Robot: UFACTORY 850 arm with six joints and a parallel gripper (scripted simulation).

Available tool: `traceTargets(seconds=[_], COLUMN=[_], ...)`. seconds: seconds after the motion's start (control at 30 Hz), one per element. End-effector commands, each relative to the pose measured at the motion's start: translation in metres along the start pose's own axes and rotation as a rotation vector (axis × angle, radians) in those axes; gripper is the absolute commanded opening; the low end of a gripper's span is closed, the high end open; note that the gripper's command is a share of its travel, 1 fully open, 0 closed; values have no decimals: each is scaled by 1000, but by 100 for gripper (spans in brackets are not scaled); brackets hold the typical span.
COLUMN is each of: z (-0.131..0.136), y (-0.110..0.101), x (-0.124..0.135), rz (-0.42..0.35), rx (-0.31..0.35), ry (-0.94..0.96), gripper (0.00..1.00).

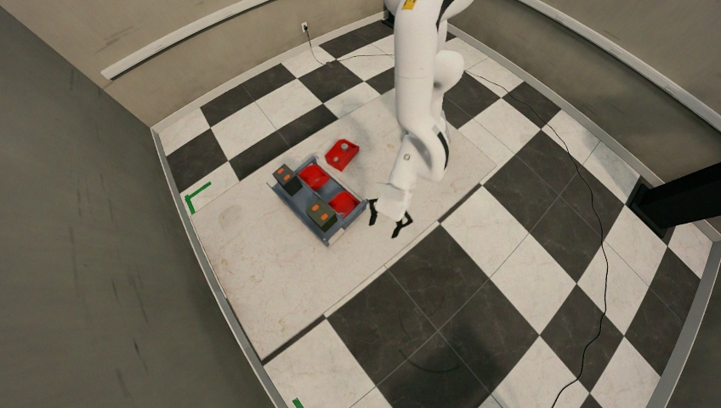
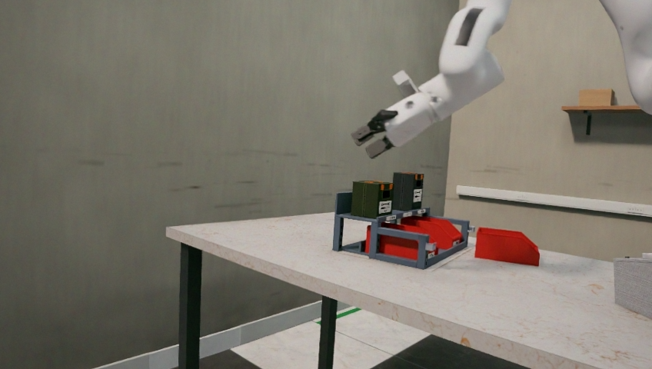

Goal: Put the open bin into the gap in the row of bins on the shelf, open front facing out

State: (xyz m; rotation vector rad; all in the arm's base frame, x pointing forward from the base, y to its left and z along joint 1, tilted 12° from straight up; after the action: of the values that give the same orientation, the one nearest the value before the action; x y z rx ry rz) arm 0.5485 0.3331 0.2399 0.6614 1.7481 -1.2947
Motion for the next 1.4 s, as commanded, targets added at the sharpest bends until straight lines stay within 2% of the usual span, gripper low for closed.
traceTargets(seconds=[0.0,0.37,0.53,0.93,1.1,1.37], z=[-5,-5,-11,-11,-19,-19], y=[-22,-22,-60,-60,-102,-102], x=[17,17,48,48,83,83], rz=[2,2,1,1,1,1], rx=[-1,-1,-1,-1,-1,-1], ry=[0,0,0,0,0,0], gripper=[100,100,100,100,100,100])
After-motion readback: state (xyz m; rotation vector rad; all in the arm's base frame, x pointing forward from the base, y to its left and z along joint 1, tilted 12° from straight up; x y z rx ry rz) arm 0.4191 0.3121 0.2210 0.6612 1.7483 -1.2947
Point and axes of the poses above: the point where the finger pads meet when closed, its own y axis out along the fingers, its own z axis across the jaws, x = y × z, the point moved 1 cm from there along -y, back along the fingers
